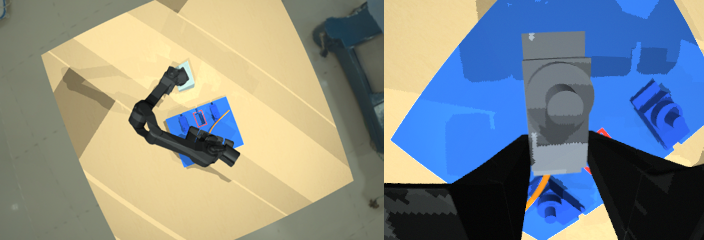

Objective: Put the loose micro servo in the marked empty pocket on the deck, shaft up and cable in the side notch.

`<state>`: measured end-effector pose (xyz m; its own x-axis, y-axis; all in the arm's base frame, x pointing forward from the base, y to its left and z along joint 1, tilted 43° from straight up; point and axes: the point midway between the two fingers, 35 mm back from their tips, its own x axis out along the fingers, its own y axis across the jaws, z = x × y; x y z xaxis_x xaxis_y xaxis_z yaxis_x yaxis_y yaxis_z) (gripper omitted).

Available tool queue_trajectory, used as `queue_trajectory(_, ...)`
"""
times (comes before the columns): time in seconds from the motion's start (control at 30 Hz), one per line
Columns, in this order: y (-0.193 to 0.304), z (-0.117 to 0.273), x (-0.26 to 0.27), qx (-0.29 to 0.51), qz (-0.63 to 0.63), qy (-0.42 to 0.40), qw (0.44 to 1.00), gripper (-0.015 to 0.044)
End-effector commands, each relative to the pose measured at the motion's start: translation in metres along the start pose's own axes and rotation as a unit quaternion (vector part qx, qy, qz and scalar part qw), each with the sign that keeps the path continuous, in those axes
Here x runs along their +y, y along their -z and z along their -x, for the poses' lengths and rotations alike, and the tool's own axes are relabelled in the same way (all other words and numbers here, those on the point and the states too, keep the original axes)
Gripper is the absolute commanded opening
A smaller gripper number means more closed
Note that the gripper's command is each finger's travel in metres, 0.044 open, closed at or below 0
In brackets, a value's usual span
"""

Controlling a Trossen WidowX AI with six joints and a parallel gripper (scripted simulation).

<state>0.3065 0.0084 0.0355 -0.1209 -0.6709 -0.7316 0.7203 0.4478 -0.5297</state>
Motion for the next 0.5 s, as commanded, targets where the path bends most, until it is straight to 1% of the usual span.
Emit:
queue_trajectory(0.0, 0.0005, 0.0005, 0.001, 0.0, 0.06, -0.002, 0.998, 0.0)
queue_trajectory(0.23, 0.0005, 0.0005, 0.001, 0.0, 0.179, -0.002, 0.984, 0.0)
queue_trajectory(0.47, 0.0005, 0.0005, 0.001, 0.0, 0.296, -0.002, 0.955, 0.0)
